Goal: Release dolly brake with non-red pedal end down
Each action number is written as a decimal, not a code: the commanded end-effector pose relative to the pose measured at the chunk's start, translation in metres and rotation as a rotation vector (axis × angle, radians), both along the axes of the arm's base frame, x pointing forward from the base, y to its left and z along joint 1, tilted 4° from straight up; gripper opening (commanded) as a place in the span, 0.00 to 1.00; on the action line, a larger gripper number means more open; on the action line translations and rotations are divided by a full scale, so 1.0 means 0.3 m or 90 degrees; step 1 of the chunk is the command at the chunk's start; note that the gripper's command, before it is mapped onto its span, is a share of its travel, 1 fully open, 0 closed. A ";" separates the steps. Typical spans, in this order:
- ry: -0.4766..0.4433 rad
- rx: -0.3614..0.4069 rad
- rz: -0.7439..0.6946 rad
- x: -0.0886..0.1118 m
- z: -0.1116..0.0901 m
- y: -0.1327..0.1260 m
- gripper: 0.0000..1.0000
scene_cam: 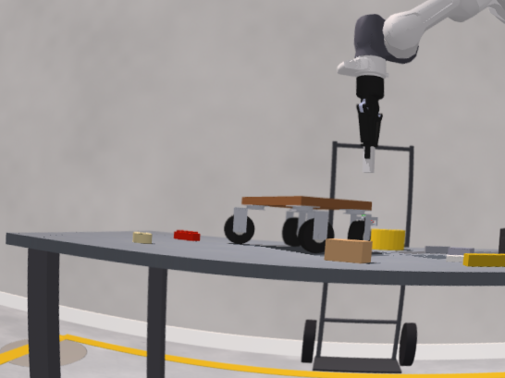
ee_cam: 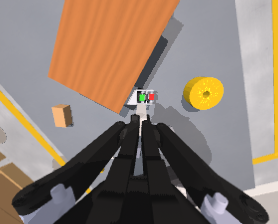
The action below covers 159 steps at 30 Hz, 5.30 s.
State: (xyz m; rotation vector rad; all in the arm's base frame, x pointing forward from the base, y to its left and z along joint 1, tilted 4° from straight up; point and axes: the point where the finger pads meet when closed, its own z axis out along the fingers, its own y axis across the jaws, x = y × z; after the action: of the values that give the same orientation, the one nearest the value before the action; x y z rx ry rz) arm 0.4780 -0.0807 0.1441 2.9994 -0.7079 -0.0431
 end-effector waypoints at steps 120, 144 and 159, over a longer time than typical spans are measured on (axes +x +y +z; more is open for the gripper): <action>0.002 0.000 0.008 -0.016 -0.344 -0.020 0.00; 0.002 0.000 0.008 -0.016 -0.344 -0.020 0.00; 0.002 0.000 0.008 -0.016 -0.359 -0.021 0.00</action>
State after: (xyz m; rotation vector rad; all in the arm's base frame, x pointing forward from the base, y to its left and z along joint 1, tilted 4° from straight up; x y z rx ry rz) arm 0.4730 -0.0869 0.0386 3.0001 -0.6919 -0.0497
